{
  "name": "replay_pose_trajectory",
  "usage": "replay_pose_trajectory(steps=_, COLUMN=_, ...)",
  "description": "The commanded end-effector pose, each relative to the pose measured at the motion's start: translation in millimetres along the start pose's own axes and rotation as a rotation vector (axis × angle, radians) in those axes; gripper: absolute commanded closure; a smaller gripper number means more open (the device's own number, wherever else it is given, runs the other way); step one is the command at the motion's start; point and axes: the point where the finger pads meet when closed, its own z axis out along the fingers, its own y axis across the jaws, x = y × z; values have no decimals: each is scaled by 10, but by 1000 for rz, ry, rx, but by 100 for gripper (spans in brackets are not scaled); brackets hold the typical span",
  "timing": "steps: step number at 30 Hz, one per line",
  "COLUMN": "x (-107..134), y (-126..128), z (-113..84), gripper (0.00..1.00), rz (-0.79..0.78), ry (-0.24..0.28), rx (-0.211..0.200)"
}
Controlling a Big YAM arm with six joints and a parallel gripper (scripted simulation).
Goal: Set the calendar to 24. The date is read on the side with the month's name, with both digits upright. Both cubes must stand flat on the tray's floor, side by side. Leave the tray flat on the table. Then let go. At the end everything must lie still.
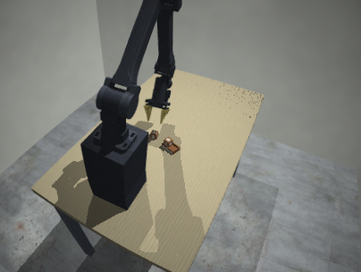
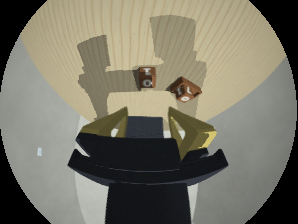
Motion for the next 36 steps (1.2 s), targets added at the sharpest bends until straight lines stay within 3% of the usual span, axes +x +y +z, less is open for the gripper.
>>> replay_pose_trajectory(steps=1, x=-28, y=14, z=-121, gripper=37, rz=-23, ry=-82, rx=4)
replay_pose_trajectory(steps=6, x=-13, y=28, z=-119, gripper=37, rz=-26, ry=-234, rx=5)
replay_pose_trajectory(steps=8, x=-6, y=7, z=-122, gripper=37, rz=-20, ry=-272, rx=3)
replay_pose_trajectory(steps=12, x=-3, y=3, z=-124, gripper=37, rz=-19, ry=-287, rx=2)
replay_pose_trajectory(steps=13, x=45, y=17, z=40, gripper=37, rz=-24, ry=-249, rx=3)
replay_pose_trajectory(steps=15, x=44, y=18, z=42, gripper=37, rz=-24, ry=-253, rx=3)
replay_pose_trajectory(steps=17, x=-6, y=6, z=-116, gripper=37, rz=-20, ry=-314, rx=2)
replay_pose_trajectory(steps=26, x=17, y=20, z=-113, gripper=37, rz=-24, ry=-537, rx=3)
replay_pose_trajectory(steps=29, x=19, y=20, z=-115, gripper=37, rz=-24, ry=-546, rx=3)
replay_pose_trajectory(steps=30, x=65, y=30, z=38, gripper=37, rz=-27, ry=-513, rx=4)
replay_pose_trajectory(steps=31, x=65, y=30, z=38, gripper=37, rz=-27, ry=-514, rx=4)
replay_pose_trajectory(steps=32, x=65, y=30, z=38, gripper=0, rz=-27, ry=-514, rx=4)
replay_pose_trajectory(steps=34, x=20, y=18, z=-116, gripper=0, rz=-23, ry=-550, rx=3)
replay_pose_trajectory(steps=36, x=22, y=18, z=-110, gripper=0, rz=-23, ry=-549, rx=3)
